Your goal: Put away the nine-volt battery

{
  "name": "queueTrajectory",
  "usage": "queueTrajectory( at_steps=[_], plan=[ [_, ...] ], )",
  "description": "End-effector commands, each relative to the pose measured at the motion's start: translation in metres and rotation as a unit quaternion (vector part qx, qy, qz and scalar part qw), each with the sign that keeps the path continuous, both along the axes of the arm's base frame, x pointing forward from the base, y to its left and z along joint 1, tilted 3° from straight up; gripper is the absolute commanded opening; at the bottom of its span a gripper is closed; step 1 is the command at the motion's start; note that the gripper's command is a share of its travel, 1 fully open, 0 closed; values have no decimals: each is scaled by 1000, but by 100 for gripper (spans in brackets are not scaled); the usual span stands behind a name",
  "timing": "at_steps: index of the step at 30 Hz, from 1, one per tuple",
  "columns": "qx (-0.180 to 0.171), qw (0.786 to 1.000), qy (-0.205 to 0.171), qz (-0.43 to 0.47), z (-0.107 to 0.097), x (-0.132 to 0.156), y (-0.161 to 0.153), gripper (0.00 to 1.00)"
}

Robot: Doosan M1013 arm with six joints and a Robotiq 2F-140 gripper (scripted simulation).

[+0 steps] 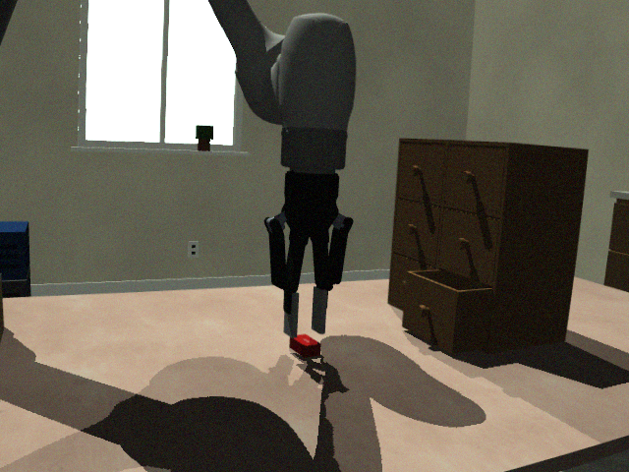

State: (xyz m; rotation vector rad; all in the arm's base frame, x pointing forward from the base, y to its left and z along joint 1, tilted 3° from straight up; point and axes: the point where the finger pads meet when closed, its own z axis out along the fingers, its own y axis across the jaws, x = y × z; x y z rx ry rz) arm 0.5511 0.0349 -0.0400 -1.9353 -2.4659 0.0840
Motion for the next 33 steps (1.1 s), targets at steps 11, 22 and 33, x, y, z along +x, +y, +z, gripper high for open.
queueTrajectory(
  at_steps=[11,22,33],
  plan=[
    [0,1000,1,0,-1,-2,-1,26],
    [0,1000,1,0,-22,-2,-2,26],
    [0,1000,1,0,-26,-3,-2,26]
  ],
)
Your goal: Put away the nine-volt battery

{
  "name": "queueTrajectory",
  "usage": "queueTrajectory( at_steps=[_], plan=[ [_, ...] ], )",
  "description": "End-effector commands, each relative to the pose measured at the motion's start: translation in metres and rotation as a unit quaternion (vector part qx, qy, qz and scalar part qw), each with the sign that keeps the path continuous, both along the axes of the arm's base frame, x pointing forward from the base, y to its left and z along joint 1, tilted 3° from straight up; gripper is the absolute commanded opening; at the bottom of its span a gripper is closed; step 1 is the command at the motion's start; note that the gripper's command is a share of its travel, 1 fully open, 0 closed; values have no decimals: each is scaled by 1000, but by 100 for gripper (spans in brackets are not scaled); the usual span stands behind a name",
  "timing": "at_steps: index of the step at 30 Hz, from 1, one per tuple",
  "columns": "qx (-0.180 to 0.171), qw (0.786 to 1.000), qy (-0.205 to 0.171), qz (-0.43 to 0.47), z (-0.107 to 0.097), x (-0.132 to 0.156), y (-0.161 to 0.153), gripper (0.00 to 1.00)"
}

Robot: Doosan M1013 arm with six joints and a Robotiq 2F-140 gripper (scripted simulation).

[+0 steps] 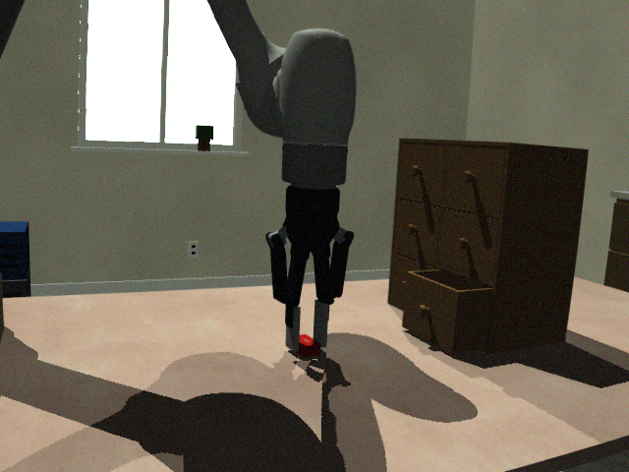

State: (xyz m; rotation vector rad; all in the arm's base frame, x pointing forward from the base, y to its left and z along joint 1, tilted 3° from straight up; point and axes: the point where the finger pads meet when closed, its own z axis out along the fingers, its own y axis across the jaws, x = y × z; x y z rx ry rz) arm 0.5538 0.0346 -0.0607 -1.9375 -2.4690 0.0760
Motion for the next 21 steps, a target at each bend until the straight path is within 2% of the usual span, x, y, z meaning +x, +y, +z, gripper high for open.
queueTrajectory(
  at_steps=[1,16,17,21],
  plan=[
    [-1,1000,4,0,-5,-5,-2,26],
    [-1,1000,4,0,-5,-5,-2,26],
    [-1,1000,4,0,-5,-5,-2,14],
    [-1,1000,4,0,-5,-5,-2,14]
  ],
)
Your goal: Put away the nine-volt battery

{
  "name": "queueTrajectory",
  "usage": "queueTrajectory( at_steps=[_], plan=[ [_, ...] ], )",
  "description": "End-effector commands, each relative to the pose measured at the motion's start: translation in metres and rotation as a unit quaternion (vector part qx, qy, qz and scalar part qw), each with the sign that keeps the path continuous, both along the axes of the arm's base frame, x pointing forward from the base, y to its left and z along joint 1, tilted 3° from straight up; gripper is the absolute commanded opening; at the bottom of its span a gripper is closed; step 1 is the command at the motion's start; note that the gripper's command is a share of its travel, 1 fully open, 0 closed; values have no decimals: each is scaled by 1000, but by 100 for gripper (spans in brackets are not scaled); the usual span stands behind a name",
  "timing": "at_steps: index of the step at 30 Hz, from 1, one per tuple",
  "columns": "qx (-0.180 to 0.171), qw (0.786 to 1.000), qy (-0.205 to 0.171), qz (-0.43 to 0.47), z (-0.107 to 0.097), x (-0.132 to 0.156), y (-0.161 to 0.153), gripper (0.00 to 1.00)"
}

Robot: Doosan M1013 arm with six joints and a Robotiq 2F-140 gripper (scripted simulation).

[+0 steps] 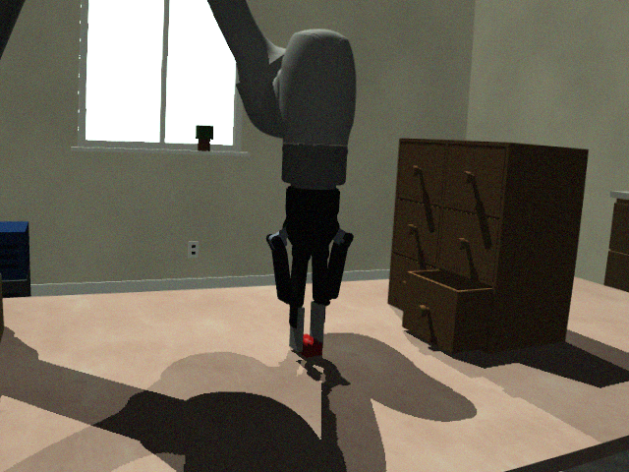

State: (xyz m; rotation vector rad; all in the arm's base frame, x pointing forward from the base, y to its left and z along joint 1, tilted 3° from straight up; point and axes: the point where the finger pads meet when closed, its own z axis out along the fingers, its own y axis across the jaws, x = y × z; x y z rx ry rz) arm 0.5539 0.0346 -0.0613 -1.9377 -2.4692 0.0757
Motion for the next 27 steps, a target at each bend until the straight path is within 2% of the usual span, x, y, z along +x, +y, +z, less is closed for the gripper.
queueTrajectory(
  at_steps=[1,16,19,21,27],
  plan=[
    [-1,1000,4,0,-4,-5,-2,14],
    [-1,1000,4,0,-4,-5,-2,14],
    [-1,1000,4,0,7,-5,-1,14],
    [-1,1000,4,0,7,-5,-1,14],
    [-1,1000,4,0,73,-2,1,14]
  ],
)
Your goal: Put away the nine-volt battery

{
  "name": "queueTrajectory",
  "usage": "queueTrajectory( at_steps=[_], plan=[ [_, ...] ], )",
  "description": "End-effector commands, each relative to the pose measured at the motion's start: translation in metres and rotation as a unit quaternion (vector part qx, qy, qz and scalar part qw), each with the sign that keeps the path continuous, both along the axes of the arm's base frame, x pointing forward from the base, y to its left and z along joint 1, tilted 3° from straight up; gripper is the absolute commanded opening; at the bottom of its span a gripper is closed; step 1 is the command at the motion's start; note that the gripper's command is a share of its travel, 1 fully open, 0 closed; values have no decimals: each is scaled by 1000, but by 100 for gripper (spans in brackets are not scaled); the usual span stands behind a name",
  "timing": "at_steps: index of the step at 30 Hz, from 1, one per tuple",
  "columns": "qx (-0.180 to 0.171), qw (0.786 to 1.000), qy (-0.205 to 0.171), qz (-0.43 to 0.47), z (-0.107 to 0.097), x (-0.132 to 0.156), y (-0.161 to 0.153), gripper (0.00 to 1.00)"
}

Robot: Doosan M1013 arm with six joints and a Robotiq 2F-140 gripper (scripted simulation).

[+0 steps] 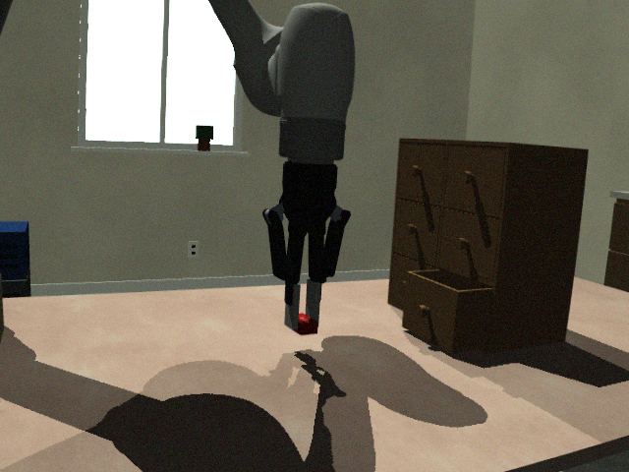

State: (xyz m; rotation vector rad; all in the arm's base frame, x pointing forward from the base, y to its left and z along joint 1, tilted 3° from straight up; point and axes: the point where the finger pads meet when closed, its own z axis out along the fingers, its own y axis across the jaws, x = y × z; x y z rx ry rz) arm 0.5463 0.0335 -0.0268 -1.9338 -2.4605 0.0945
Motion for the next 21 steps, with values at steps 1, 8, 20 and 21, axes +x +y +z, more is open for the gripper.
queueTrajectory(
  at_steps=[1,8,20,21],
  plan=[
    [1,1000,-3,1,48,6,3,14],
    [1,1000,-3,1,61,6,3,14],
    [1,1000,-3,1,61,6,3,14],
    [1,1000,-3,1,61,6,3,14]
  ],
)
